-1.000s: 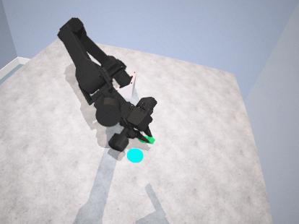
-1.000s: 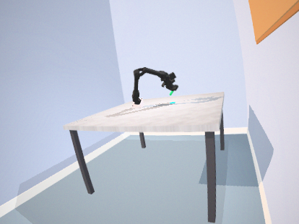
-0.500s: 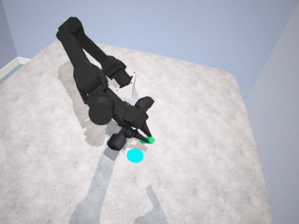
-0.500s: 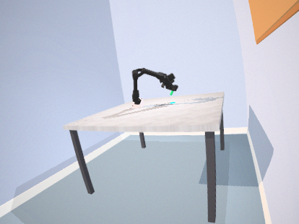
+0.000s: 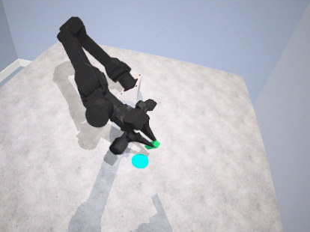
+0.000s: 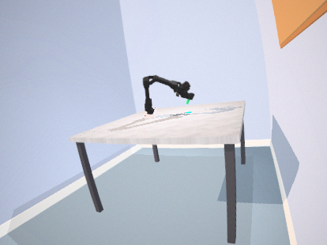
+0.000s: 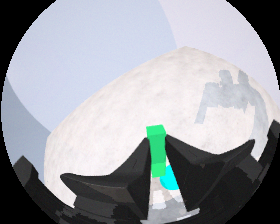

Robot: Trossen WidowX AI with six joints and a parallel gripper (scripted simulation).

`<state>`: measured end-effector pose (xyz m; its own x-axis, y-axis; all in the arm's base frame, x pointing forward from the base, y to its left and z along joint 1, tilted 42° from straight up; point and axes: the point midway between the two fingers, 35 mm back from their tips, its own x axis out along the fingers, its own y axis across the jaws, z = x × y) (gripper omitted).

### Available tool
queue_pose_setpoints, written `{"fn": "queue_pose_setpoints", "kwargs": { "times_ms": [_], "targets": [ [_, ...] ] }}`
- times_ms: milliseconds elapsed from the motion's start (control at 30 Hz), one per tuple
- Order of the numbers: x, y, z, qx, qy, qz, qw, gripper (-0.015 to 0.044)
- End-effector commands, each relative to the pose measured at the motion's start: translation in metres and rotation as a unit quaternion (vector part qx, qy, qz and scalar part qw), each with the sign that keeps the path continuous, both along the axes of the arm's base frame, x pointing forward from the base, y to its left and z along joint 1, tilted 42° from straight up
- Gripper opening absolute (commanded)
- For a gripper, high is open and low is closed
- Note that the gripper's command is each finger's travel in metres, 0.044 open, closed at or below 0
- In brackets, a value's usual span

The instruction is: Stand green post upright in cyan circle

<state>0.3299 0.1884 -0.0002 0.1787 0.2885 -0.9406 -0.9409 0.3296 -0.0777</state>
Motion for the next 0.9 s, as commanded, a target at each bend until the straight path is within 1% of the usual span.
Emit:
{"fn": "queue_pose_setpoints", "kwargs": {
  "times_ms": [0,867],
  "targets": [
    [-0.002,-0.002,0.002,0.014,-0.008,0.006,1.0,0.0022],
    [-0.005,-0.007,0.014,0.091,-0.065,0.04,0.993,0.0022]
  ]
}}
